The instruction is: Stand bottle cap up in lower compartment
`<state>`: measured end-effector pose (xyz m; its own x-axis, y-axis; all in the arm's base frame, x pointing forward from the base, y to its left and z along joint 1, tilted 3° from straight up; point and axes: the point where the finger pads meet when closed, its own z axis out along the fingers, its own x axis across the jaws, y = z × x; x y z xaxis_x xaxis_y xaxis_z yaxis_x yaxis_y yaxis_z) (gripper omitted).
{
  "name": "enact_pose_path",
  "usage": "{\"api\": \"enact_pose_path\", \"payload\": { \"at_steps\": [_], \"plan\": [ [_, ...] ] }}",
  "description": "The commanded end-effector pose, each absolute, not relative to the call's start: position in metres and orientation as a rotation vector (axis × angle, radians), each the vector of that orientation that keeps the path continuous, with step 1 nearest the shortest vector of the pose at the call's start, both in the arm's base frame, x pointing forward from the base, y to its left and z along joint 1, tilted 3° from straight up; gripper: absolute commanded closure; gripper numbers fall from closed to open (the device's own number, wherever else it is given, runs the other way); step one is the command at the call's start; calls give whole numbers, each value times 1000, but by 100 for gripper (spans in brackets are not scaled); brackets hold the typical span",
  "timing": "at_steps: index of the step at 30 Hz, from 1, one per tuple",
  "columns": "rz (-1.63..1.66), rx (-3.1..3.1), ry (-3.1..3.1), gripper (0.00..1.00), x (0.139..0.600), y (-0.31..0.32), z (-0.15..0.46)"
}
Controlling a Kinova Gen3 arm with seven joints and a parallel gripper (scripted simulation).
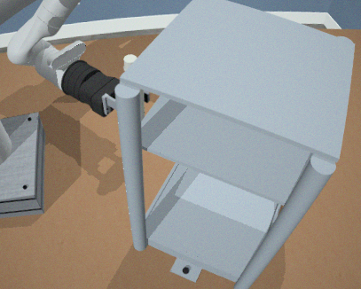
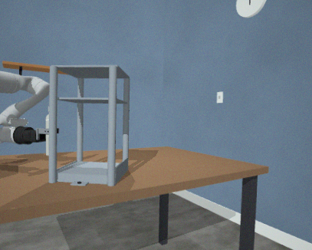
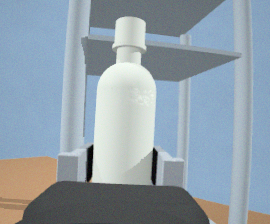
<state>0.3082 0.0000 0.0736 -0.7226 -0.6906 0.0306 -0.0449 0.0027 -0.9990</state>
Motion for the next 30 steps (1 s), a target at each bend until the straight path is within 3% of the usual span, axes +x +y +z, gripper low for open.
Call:
{"api": "enact_pose_path", "payload": {
  "at_steps": [1, 30],
  "plan": [
    [-1776, -775, 1799, 100, 304, -5, 73],
    [-1776, -775, 1799, 100, 275, -45, 75]
  ]
}}
